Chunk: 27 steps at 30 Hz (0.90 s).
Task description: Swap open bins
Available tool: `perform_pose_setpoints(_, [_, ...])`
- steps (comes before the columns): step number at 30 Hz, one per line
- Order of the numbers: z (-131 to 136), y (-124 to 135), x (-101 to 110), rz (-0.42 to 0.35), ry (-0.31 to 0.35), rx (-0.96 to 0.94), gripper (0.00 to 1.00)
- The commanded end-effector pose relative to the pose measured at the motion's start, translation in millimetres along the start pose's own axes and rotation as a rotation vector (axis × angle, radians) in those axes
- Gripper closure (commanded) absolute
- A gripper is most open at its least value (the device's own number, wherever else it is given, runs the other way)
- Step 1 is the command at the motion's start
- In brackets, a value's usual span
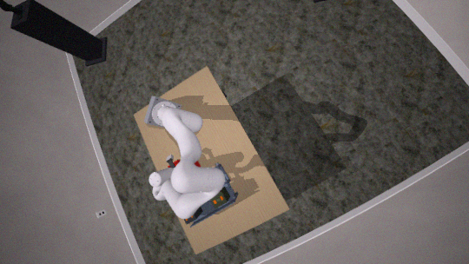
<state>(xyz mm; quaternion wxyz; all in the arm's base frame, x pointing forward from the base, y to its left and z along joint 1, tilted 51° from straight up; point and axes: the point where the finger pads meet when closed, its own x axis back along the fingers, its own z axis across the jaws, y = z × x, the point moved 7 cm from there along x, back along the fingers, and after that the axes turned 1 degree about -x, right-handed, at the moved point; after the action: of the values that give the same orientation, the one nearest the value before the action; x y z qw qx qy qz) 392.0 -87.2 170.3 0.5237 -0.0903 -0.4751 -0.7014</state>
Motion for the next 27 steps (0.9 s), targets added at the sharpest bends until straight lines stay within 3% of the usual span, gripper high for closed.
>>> perform_pose_setpoints(1, [0, 0, -1, -0.001, -0.001, 0.000, 0.74])
perform_pose_setpoints(27, [0, 0, -30, -0.001, -0.001, 0.000, 0.74])
